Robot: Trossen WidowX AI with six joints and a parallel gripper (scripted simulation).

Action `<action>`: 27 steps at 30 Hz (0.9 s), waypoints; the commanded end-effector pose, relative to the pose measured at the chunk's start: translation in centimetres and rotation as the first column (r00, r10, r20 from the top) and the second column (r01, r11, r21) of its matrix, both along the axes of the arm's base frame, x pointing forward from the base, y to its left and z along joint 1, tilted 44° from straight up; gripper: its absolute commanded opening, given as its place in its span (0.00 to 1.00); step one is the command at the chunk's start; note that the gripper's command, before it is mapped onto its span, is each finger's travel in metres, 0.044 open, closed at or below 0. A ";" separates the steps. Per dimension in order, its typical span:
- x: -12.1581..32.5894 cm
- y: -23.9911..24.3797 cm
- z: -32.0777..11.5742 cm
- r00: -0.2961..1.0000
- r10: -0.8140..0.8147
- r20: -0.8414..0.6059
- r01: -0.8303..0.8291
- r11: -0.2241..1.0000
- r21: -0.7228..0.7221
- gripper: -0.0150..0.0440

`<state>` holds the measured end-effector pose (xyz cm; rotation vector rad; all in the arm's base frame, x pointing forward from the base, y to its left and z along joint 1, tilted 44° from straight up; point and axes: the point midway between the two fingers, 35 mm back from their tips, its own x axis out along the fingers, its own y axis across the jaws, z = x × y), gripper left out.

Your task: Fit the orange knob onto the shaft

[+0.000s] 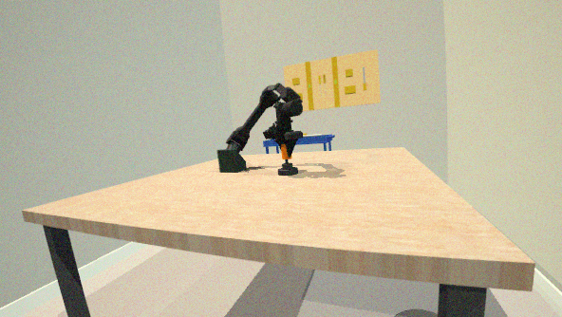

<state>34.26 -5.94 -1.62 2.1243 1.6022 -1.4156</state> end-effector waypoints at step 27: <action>0.0 -0.1 0.1 0.999 -0.032 -0.027 0.032 1.000 -0.002 0.25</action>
